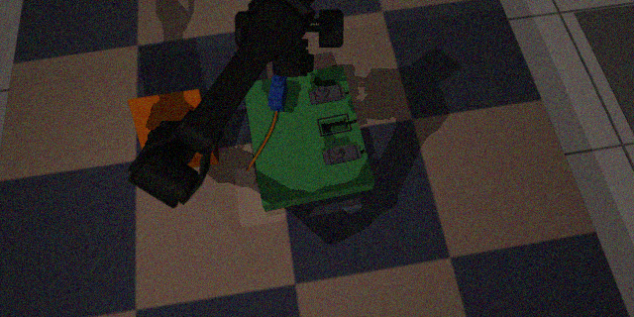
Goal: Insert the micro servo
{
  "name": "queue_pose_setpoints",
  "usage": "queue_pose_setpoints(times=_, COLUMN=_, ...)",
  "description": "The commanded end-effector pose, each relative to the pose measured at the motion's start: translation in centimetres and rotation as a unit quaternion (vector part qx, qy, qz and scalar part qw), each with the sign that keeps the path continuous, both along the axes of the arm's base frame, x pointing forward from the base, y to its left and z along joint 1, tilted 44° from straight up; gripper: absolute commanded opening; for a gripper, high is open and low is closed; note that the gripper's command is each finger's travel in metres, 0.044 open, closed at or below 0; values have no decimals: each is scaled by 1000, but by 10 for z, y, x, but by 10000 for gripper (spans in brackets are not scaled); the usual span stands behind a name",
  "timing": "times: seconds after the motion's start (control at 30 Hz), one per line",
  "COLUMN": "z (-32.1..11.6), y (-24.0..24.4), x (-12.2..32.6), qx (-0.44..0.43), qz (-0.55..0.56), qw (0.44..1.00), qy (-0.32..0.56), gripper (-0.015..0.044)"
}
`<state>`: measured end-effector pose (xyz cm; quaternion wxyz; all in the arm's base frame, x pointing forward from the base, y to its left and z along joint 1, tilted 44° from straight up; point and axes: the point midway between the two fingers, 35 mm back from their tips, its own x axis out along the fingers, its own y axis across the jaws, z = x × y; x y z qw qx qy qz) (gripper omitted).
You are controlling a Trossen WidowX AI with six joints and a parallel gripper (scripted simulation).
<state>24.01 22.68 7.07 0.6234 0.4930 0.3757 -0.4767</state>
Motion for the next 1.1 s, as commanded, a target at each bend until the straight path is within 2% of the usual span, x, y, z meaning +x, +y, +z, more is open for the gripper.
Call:
queue_pose_setpoints(times=0.0, z=-23, y=-29, x=-12, qx=-71, qz=-43, qw=996, qy=13, gripper=440)
queue_pose_setpoints(times=0.4, z=-55, y=-92, x=-40, qx=-235, qz=-115, qw=965, qy=19, gripper=440)
queue_pose_setpoints(times=1.07, z=-75, y=-111, x=-36, qx=-238, qz=-116, qw=964, qy=19, gripper=440)
